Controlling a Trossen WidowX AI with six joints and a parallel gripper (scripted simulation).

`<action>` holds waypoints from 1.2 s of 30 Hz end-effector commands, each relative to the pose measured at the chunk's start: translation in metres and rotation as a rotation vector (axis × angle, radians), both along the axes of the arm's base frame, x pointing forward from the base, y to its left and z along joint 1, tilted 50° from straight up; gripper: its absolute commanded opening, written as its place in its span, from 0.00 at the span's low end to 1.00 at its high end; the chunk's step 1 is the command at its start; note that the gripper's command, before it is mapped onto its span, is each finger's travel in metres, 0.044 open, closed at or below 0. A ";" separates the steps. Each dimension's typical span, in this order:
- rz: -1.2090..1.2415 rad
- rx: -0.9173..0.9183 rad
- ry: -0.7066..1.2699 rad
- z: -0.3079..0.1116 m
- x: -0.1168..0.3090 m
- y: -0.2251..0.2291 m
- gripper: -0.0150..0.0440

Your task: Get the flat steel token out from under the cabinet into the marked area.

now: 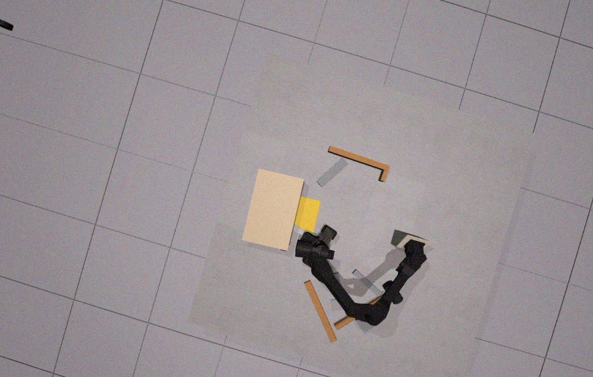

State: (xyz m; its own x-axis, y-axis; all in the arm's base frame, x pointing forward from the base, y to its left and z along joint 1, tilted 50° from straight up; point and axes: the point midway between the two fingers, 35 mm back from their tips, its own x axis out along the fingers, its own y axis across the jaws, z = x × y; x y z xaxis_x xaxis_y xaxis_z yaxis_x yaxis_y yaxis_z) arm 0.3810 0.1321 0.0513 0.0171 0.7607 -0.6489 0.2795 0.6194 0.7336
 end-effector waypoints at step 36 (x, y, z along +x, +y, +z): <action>0.001 0.000 -0.007 -0.015 0.025 -0.012 0.25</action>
